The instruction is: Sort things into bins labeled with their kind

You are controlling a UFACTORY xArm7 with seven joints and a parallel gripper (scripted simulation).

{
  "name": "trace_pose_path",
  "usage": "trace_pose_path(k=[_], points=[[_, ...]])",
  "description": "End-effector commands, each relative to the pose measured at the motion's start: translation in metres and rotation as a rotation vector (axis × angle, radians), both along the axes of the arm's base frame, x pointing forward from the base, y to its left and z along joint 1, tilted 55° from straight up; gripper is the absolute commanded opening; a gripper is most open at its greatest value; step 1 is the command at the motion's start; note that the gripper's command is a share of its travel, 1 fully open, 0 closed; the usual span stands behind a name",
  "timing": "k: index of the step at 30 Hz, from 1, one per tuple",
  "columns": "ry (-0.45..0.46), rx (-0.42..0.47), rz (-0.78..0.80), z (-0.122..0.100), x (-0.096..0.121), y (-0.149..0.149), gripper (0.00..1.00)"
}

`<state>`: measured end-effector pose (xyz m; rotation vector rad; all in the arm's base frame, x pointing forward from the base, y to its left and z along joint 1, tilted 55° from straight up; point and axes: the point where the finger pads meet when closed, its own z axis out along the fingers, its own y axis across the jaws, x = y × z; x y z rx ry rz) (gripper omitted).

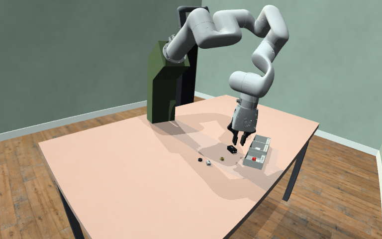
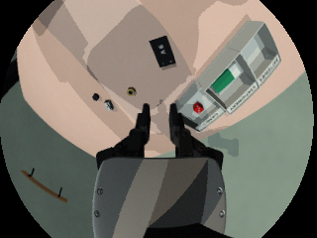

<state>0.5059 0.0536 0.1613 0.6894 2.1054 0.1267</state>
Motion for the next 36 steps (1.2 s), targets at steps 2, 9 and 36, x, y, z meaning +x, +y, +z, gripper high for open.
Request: trace_pose_path(k=[2,9,36], points=[[-0.037,-0.005,0.086,-0.007,-0.01,-0.045,0.29],[-0.037,-0.005,0.086,-0.011,-0.019,-0.086,0.29],[-0.037,-0.005,0.085,-0.017,-0.029,-0.134,0.29]])
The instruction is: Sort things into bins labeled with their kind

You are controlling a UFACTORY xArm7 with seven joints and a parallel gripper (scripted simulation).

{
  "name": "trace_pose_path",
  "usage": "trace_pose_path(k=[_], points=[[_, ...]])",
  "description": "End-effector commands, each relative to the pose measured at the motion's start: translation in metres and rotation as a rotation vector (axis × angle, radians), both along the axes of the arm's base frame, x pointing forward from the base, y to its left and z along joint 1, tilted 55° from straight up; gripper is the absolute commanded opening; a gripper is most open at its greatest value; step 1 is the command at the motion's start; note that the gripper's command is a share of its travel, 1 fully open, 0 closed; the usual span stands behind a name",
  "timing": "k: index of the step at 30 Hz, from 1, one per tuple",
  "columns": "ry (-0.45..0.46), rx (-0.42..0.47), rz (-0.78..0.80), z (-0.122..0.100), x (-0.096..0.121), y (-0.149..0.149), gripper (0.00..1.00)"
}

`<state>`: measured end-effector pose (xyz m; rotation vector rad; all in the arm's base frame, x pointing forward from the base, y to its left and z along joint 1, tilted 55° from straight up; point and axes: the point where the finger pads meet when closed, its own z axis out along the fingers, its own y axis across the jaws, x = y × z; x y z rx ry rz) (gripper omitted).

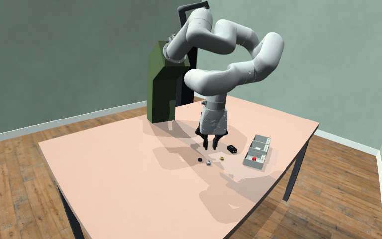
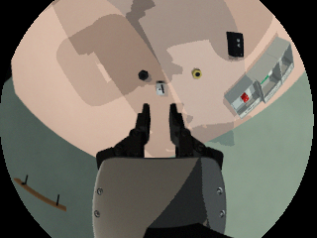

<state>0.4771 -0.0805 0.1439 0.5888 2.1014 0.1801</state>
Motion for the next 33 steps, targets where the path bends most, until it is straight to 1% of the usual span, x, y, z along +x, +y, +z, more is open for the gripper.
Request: trace_pose_path(k=[1,13,20,22,30,33], points=[[-0.001,0.0,-0.002,0.001,0.0,0.0,0.29],[-0.001,0.0,-0.002,0.001,0.0,0.001,0.29],[-0.001,0.0,-0.002,-0.015,0.023,-0.001,0.29],[-0.001,0.0,-0.002,-0.015,0.023,-0.001,0.29],[-0.001,0.0,-0.002,-0.032,0.048,-0.004,0.29],[-0.001,0.0,-0.002,-0.032,0.048,-0.004,0.29]])
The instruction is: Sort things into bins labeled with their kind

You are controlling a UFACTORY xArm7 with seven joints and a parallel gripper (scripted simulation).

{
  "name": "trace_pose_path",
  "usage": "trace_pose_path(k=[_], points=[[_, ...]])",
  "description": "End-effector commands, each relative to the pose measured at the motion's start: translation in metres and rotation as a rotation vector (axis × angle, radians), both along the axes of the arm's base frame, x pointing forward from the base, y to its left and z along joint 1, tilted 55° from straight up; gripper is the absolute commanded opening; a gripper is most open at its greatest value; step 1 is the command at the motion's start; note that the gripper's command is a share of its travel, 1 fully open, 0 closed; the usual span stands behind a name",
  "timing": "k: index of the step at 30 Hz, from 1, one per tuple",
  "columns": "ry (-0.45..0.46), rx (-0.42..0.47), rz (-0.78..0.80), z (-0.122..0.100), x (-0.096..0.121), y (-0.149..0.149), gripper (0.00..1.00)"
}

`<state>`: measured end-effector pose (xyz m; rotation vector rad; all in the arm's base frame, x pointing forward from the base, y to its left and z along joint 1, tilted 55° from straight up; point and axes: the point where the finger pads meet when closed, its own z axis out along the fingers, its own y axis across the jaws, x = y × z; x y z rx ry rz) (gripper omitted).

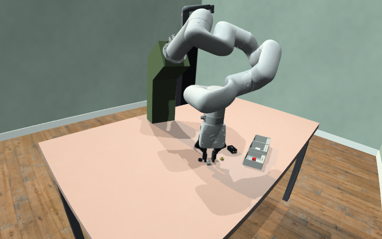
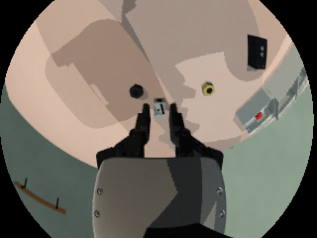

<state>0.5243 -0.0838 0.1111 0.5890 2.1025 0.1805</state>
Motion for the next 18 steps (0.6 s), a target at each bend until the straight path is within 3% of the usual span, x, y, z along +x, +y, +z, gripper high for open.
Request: trace_pose_path(k=[1,18], points=[[-0.002,-0.001,-0.002,-0.0002,0.0023,-0.0013,0.29],[-0.002,-0.001,-0.002,-0.0065,0.0109,-0.0021,0.29]])
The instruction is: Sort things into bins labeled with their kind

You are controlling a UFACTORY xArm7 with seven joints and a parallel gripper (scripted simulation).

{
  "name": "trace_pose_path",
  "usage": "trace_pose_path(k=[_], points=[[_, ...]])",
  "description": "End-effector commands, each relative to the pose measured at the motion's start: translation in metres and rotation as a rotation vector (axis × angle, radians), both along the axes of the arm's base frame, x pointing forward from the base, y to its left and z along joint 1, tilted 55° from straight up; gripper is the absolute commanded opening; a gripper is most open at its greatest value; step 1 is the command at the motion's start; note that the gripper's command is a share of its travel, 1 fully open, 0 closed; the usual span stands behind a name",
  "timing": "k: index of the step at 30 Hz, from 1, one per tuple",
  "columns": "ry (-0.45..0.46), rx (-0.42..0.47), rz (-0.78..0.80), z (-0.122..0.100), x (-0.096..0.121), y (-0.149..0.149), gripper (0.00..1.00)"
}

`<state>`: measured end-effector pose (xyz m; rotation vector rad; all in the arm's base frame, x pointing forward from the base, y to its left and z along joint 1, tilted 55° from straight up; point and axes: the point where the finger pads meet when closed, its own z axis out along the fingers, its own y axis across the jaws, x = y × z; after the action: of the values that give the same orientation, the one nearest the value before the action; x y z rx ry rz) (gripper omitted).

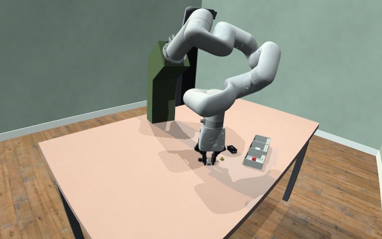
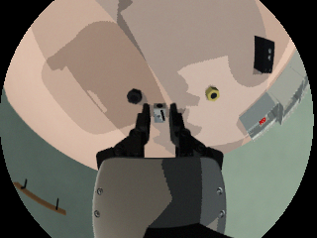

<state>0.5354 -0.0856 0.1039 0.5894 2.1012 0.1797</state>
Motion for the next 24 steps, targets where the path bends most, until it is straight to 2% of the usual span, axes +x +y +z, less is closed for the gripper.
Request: trace_pose_path(k=[1,5,6,24], points=[[-0.001,0.0,-0.001,0.0007,-0.0002,-0.0003,0.29],[-0.001,0.0,-0.001,0.0007,-0.0002,-0.0003,0.29],[-0.001,0.0,-0.001,0.0008,-0.0002,-0.0003,0.0],[-0.001,0.0,-0.001,0.0008,-0.0002,-0.0003,0.0]])
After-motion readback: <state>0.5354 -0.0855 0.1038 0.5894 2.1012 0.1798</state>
